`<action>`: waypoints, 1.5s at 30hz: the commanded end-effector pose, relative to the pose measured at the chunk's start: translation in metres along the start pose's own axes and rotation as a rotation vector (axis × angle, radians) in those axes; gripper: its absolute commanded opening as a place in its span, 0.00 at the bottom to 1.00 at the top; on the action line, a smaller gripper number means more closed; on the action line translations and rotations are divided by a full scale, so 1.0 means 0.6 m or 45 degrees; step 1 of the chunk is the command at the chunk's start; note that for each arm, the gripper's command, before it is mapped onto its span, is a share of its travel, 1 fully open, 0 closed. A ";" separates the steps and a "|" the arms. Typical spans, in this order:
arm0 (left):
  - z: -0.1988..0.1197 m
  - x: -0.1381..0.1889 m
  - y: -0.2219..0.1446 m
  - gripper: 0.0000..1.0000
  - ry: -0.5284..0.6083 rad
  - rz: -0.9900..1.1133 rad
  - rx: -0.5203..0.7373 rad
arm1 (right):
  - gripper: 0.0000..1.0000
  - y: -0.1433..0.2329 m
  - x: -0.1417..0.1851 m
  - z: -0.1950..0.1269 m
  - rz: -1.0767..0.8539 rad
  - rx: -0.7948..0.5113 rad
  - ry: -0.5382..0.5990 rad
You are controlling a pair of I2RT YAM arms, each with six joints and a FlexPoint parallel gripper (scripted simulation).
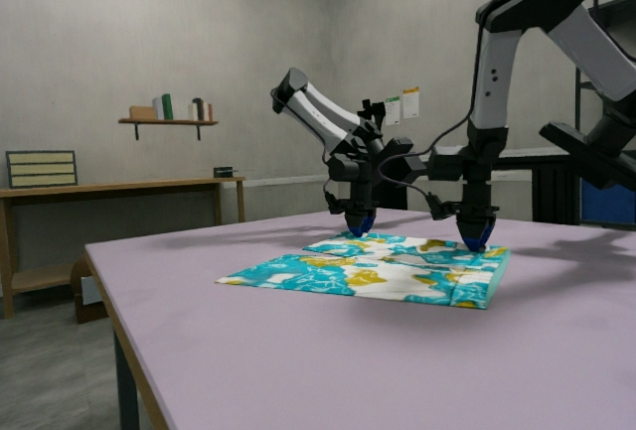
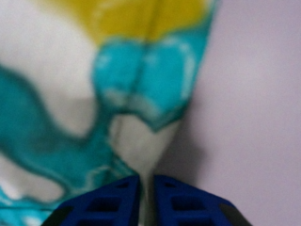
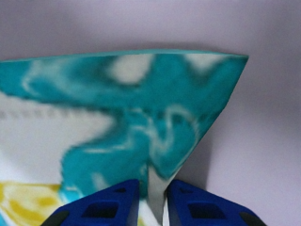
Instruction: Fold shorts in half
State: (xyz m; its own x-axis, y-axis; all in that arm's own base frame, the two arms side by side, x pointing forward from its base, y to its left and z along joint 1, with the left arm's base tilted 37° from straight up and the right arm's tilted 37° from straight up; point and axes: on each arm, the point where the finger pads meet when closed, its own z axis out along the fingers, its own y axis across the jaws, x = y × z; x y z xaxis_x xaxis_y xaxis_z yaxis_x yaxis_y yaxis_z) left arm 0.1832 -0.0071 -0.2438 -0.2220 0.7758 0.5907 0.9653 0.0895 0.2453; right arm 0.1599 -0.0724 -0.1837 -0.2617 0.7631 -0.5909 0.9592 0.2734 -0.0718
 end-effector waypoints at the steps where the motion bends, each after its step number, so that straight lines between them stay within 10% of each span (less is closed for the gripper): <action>1: 0.024 0.011 0.024 0.06 0.045 -0.059 -0.072 | 0.16 0.056 0.001 0.024 0.116 -0.093 0.009; 32: 0.029 0.028 -0.009 0.00 0.065 -0.029 0.009 | 0.00 0.066 -0.001 0.024 0.131 -0.103 0.009; 45: -0.032 0.010 0.072 0.00 0.029 -0.046 -0.037 | 0.00 0.081 -0.010 -0.022 0.089 -0.092 -0.017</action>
State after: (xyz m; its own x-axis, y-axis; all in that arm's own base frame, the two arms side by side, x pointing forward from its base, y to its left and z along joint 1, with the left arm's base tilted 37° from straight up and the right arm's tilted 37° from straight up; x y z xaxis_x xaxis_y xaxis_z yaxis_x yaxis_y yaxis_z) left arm 0.2120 -0.0079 -0.2289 -0.2737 0.7711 0.5750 0.9480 0.1152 0.2967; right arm 0.1987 -0.0601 -0.1836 -0.2041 0.7836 -0.5867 0.9647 0.2628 0.0154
